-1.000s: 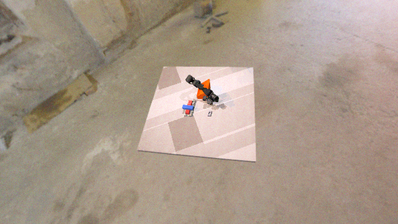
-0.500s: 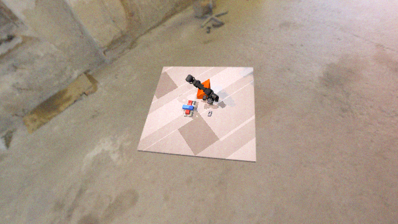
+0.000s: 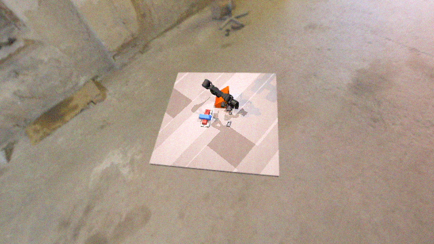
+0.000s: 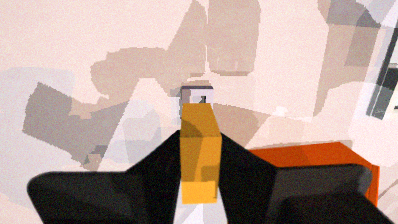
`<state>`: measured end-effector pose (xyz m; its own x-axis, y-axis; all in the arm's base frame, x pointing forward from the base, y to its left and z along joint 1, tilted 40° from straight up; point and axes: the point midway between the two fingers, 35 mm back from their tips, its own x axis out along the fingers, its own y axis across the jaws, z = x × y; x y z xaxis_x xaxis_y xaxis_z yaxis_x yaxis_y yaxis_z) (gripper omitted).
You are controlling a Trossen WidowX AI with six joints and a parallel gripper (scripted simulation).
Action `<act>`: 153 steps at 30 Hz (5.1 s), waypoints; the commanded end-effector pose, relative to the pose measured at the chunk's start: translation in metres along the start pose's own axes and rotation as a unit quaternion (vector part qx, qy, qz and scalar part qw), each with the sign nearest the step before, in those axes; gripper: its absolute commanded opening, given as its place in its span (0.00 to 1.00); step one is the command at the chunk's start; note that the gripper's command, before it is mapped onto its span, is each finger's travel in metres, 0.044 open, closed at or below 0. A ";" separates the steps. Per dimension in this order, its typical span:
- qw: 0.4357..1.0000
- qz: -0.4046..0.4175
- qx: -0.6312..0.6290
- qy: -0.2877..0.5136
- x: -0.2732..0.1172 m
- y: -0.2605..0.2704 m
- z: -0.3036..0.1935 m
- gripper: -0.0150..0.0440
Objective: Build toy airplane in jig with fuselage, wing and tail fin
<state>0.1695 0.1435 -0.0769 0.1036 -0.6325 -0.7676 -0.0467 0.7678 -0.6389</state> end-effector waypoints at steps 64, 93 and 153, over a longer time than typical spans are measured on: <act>0.999 0.039 0.019 0.001 -0.065 -0.118 0.051 0.25; 1.000 0.030 0.008 -0.004 -0.043 -0.207 0.052 0.25; 1.000 -0.003 0.003 -0.002 0.001 -0.266 0.036 0.37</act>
<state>0.2182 -0.0539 0.0986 0.1116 -0.6326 -0.7664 -0.0349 0.7682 -0.6392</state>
